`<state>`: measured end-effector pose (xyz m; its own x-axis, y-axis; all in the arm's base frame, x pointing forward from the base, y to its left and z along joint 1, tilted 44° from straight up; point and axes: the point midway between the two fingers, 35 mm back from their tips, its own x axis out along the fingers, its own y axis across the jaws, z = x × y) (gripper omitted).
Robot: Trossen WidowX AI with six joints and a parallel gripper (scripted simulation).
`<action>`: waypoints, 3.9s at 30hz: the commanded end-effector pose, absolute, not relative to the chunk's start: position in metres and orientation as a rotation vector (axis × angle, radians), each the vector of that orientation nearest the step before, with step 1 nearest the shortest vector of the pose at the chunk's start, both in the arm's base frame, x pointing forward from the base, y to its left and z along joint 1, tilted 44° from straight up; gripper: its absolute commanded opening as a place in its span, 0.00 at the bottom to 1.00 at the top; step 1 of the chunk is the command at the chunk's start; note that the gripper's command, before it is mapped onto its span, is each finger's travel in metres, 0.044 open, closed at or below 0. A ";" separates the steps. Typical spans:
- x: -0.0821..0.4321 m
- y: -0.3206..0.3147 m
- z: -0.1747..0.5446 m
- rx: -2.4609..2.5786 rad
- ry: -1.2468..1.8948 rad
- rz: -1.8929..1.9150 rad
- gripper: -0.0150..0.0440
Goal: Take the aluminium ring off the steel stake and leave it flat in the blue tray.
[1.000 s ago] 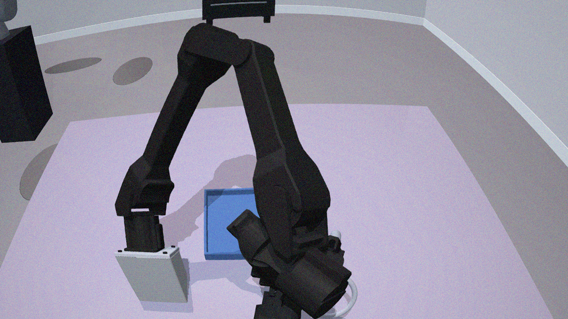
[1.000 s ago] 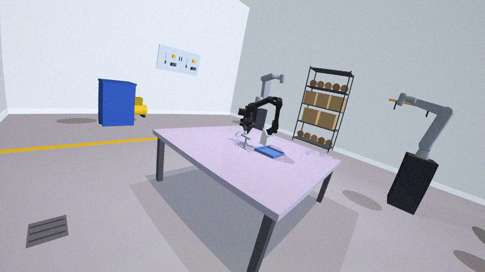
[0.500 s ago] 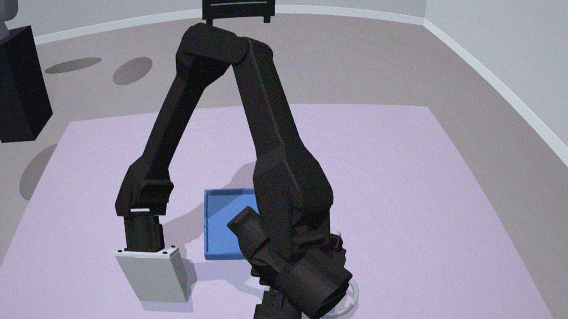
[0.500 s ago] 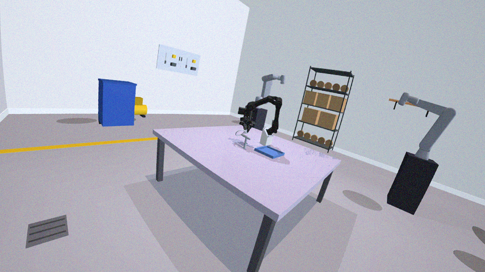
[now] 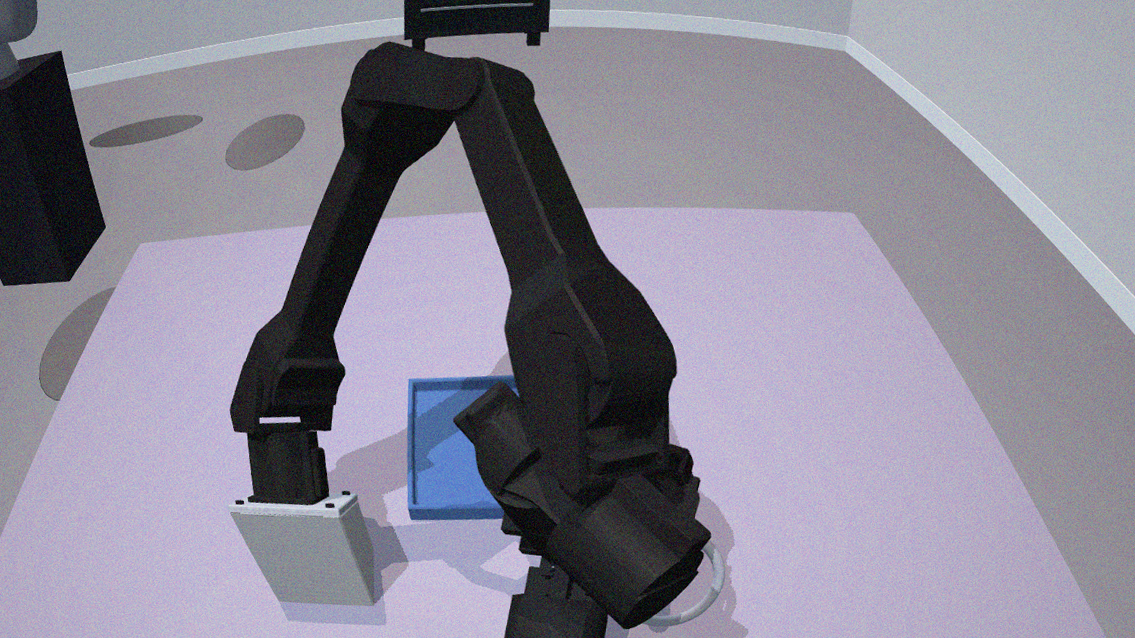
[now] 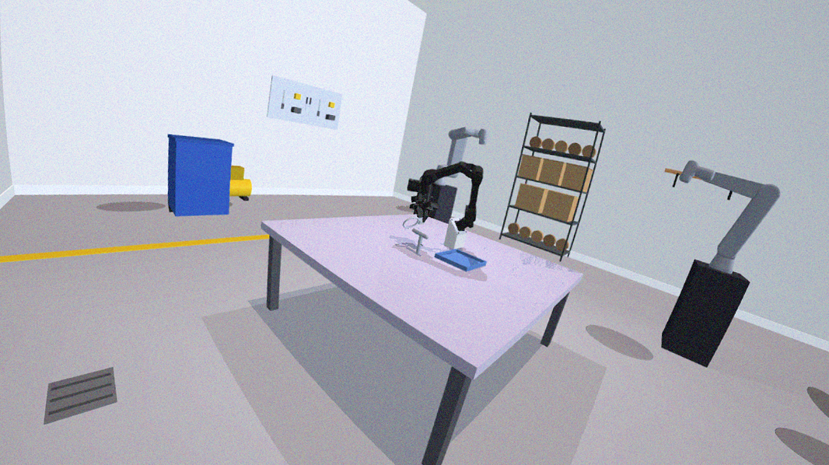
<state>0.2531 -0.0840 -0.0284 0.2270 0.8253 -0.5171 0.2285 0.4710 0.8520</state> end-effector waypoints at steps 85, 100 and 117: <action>0.353 -0.121 -0.015 1.032 1.305 0.539 0.25; 0.344 -0.116 -0.007 0.798 1.146 0.635 0.25; 0.330 -0.106 0.003 0.466 0.934 0.734 0.25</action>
<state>0.3329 -0.1092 0.0005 0.3674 0.7460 -0.5555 -0.3083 0.6611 0.6840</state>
